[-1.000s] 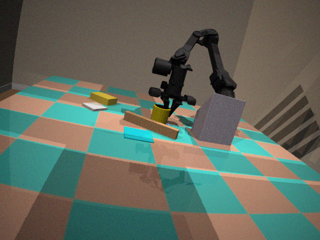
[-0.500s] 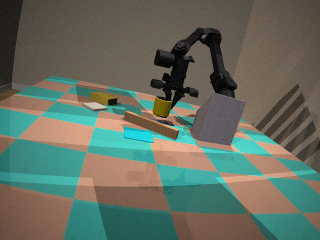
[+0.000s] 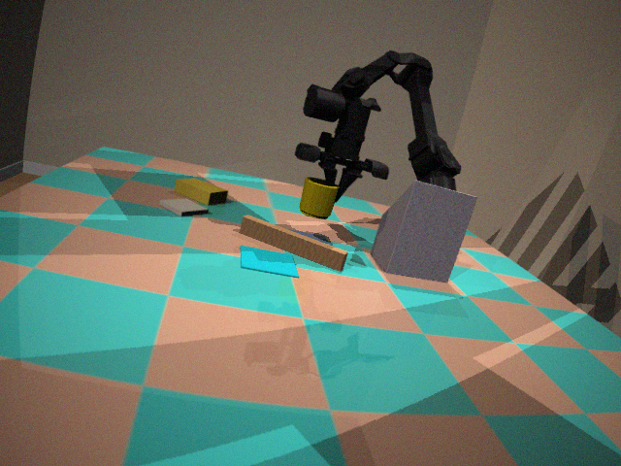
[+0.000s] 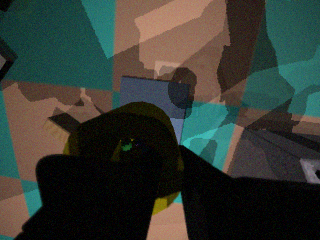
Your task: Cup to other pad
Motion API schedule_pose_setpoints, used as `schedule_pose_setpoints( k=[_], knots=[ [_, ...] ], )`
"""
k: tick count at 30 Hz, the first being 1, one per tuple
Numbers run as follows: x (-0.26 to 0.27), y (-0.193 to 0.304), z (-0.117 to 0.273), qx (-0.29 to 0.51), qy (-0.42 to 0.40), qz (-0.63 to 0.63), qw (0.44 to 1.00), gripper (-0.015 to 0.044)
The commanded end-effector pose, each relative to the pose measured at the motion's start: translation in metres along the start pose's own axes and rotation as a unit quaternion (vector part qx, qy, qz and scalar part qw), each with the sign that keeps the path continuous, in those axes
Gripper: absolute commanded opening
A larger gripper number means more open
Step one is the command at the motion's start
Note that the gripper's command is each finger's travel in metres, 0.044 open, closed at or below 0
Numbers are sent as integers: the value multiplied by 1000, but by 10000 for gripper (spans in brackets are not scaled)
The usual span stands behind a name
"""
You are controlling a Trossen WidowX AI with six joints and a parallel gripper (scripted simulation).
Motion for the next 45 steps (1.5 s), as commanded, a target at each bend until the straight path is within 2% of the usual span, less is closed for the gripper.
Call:
schedule_pose_setpoints(
  k=[1, 15, 45],
  knots=[
    [0, 0, 0, 0, 0, 1, 1000, 0],
    [2, 3, 0, 0, 0, 1, 1000, 0],
    [32, 42, 3, 3, -2, -3, 1000, 0]
  ],
)
Point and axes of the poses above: the point midway between the two fingers, 35 mm back from their tips, its own z axis back along the fingers, its own x axis across the jaws, y = z × x, the point moved 1 cm from there along z, back along the fingers, and after that the axes turned 3 degrees about z, right-handed, at the moved point
